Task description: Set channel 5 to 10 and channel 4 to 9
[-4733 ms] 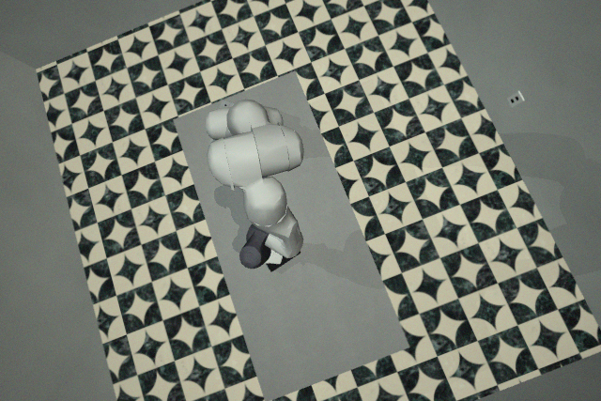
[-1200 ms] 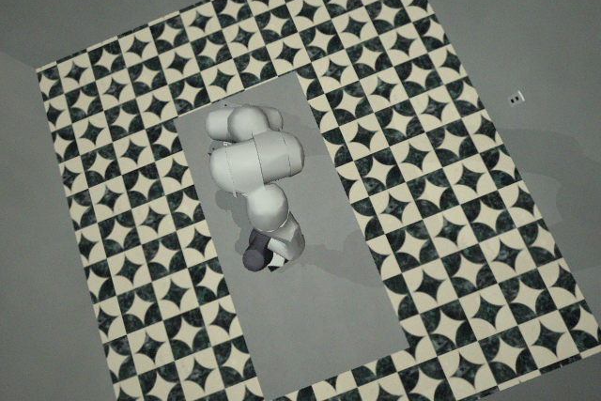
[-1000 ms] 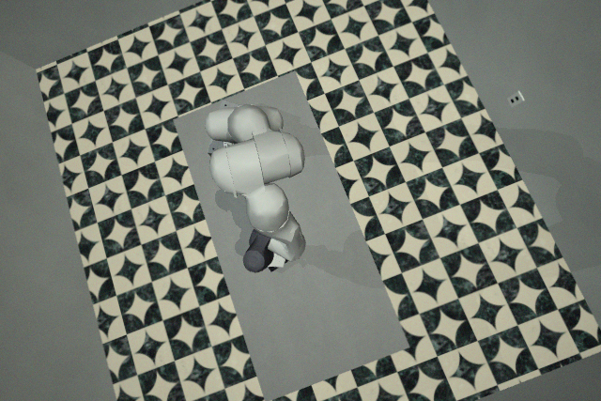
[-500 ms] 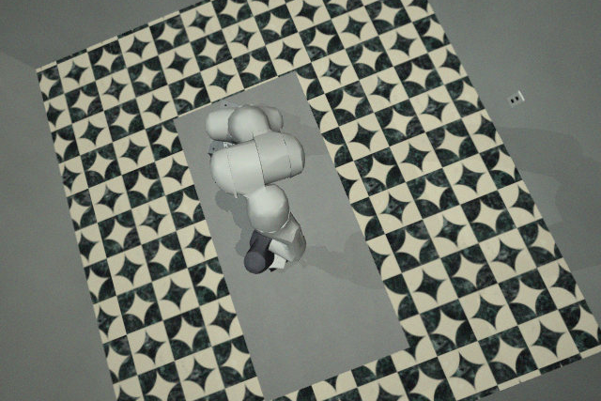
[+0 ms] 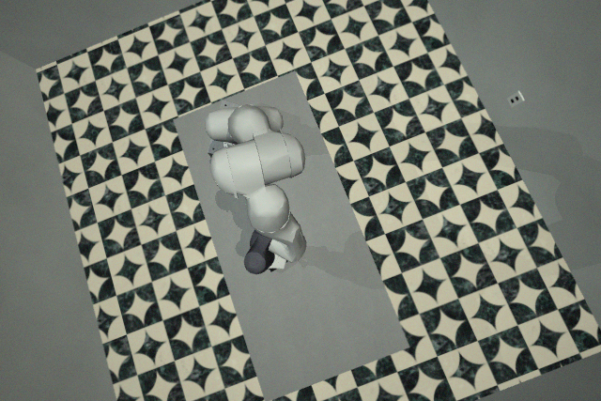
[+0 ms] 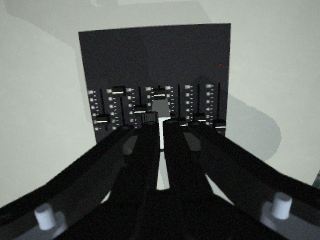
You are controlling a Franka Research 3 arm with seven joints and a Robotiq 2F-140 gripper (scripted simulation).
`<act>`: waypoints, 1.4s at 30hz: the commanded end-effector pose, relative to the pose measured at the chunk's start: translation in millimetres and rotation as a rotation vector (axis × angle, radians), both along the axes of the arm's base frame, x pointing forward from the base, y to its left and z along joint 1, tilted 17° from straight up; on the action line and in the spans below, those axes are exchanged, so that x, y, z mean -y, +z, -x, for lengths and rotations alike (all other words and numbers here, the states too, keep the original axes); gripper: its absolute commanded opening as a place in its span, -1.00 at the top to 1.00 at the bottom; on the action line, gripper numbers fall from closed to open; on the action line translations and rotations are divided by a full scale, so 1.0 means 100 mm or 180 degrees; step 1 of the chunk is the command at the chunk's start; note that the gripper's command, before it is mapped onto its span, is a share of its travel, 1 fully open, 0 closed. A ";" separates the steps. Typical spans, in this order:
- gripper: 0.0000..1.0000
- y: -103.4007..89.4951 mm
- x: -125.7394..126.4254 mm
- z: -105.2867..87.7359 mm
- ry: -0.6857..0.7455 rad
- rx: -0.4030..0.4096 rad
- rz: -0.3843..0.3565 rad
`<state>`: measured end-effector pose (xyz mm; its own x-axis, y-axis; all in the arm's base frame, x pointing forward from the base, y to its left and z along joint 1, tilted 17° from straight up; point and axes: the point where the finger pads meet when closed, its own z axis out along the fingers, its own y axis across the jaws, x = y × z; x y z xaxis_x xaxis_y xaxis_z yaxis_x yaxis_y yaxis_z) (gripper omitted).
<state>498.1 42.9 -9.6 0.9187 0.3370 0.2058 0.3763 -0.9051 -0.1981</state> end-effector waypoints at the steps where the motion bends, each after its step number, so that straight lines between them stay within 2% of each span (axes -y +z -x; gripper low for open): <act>1: 1.00 0.00 -0.01 -0.01 -0.0013 -0.0003 -0.0002; 34: 1.00 -0.01 0.01 0.04 -0.0013 -0.0003 -0.0002; 42: 1.00 0.12 0.05 0.06 -0.0013 -0.0003 -0.0002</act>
